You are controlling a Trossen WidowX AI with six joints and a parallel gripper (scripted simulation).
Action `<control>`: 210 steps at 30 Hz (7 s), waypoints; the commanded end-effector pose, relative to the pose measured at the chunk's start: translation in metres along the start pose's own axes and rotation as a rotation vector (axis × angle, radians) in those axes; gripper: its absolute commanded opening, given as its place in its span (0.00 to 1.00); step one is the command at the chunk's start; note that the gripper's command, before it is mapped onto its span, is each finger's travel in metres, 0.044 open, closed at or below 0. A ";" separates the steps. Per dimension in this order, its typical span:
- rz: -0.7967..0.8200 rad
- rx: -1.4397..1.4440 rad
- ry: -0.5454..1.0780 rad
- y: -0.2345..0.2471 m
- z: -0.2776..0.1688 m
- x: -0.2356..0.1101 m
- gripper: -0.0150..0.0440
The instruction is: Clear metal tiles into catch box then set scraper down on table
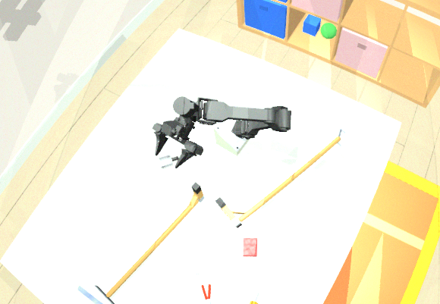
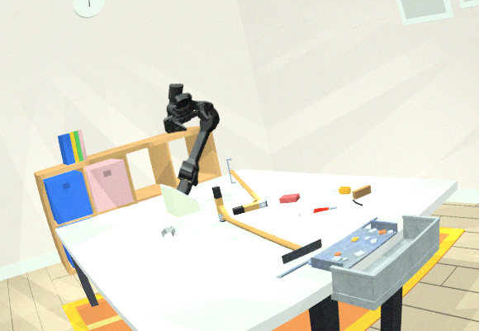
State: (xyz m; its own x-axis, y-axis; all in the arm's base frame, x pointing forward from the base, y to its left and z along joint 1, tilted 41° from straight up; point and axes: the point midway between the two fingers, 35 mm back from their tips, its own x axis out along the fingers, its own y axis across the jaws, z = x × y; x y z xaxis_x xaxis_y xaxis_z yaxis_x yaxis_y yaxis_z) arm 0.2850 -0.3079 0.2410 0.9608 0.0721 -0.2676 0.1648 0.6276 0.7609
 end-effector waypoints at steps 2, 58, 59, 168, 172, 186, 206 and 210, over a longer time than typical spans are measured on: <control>-0.010 0.000 0.038 -0.003 0.003 0.018 1.00; -0.128 0.034 0.640 -0.027 -0.111 0.229 1.00; -0.130 0.032 0.652 -0.027 -0.115 0.232 1.00; -0.149 -0.060 0.609 0.013 -0.165 0.088 1.00; -0.148 -0.062 0.594 0.014 -0.169 0.079 1.00; -0.155 -0.083 0.545 0.015 -0.186 0.049 1.00; -0.149 -0.087 0.483 0.017 -0.210 0.019 1.00; -0.149 -0.087 0.483 0.015 -0.219 0.023 1.00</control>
State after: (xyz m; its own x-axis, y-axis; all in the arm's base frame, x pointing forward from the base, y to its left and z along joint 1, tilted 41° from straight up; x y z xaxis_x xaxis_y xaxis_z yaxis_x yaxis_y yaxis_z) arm 0.2618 -0.1334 0.1234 0.7139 0.3081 -0.6289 0.2502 0.7266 0.6399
